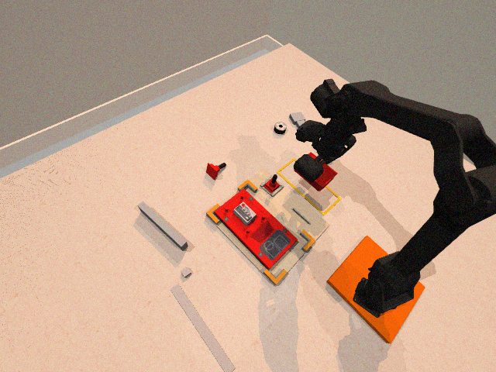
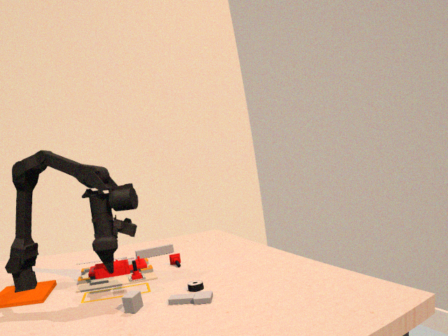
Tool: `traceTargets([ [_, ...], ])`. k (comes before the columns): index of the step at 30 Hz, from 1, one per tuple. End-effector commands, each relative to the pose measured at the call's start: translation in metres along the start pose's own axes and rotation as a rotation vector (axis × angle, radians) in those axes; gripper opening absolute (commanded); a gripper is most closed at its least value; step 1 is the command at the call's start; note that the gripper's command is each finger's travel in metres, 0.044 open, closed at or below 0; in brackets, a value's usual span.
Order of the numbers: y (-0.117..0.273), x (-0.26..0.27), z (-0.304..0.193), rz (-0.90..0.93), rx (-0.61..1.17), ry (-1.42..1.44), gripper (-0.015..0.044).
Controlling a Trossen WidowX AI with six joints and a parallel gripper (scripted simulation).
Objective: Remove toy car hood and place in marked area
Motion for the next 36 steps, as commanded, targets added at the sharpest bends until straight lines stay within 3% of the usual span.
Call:
traceTargets([
  [1, -0.004, 0.0, 0.0, -0.003, 0.002, 0.005, 0.0],
  [36, -0.035, 0.001, -0.003, -0.002, 0.003, 0.005, 0.0],
])
Point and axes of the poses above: the point midway between the two fingers, 35 mm back from their tips, its own y axis back along the fingers, its own x axis across the jaws, z = x × y, the point moved 3 cm from there along y, back along the fingers, and after that the axes turned 12 degrees about y, right-handed, at the moved point
